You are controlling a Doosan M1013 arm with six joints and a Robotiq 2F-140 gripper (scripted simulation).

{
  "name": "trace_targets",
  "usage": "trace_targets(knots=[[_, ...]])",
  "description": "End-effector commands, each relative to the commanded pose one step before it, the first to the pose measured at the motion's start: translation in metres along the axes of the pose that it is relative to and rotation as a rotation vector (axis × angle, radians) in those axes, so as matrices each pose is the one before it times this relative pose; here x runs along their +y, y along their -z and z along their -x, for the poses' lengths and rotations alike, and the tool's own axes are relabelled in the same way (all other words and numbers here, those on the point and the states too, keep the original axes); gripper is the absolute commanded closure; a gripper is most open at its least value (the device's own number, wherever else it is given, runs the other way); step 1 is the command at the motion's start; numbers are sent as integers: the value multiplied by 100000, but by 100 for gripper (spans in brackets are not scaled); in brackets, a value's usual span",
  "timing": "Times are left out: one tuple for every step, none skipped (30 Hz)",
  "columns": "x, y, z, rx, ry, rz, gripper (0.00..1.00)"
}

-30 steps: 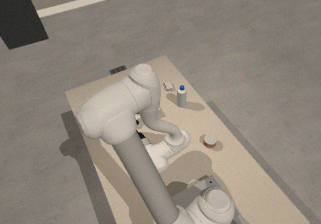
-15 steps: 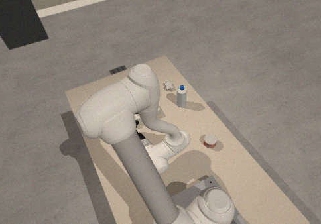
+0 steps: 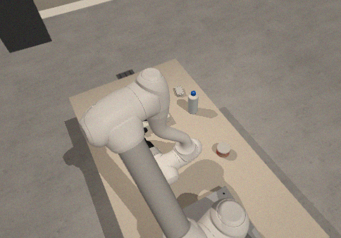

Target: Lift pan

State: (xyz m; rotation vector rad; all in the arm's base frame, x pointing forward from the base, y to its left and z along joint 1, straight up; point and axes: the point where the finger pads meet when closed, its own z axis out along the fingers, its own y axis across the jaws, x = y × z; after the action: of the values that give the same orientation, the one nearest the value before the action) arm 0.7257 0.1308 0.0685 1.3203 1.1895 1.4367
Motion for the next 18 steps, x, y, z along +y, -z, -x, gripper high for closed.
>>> trace_targets(knots=[[80,-165,-18,27,10,125,59],[0,-55,0,0,0,0,59],[0,-60,0,0,0,0,59],[0,-64,0,0,0,0,59],[0,-69,0,0,0,0,59],[0,-73,0,0,0,0,59],[0,-78,0,0,0,0,59],[0,-83,0,0,0,0,59],[0,-87,0,0,0,0,59],[0,-92,0,0,0,0,59],[0,0,0,0,0,0,59],[0,0,0,0,0,0,59],[0,-96,0,0,0,0,59],[0,-100,0,0,0,0,59],[0,-105,0,0,0,0,59],[0,-109,0,0,0,0,59],[0,-113,0,0,0,0,59],[0,-117,0,0,0,0,59]])
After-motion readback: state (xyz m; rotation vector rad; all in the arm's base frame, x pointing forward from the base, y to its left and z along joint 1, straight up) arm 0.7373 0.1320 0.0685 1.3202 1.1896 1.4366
